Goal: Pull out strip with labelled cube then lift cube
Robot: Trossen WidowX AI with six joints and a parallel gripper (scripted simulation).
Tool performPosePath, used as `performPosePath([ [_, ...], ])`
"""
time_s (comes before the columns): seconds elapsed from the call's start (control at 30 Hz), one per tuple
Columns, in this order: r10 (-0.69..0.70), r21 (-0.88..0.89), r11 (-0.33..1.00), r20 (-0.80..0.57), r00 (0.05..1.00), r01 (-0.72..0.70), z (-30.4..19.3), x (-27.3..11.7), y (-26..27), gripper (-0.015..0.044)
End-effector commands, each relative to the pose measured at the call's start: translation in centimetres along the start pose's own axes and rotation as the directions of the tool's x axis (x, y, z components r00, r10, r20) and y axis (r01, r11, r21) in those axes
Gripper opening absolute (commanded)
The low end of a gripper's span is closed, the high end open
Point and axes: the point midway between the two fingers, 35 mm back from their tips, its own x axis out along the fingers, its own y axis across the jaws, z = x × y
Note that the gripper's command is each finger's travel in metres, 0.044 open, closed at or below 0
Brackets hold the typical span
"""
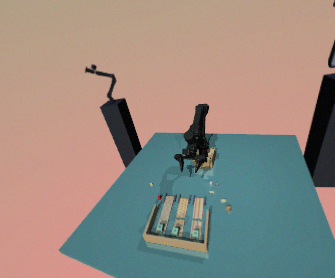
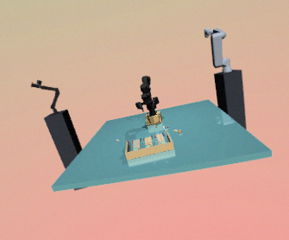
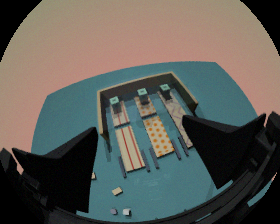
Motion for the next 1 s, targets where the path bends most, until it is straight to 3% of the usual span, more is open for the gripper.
performPosePath([
  [0.0,-0.088,-0.043,0.995,-0.043,0.995,0.086,-2.3,0.5,-3.1,0.0400],
  [0.3,-0.088,-0.043,0.995,-0.043,0.995,0.086,-2.3,0.5,-3.1,0.0400],
  [0.53,-0.135,-0.118,0.987,-0.263,0.955,0.107,-1.4,3.6,-5.5,0.0216],
  [0.8,-0.153,-0.165,0.983,-0.535,0.831,0.074,-2.2,8.5,-10.0,0.0006],
  [0.97,-0.136,-0.178,0.984,-0.679,0.721,0.018,-3.5,10.8,-12.4,0.0000],
])
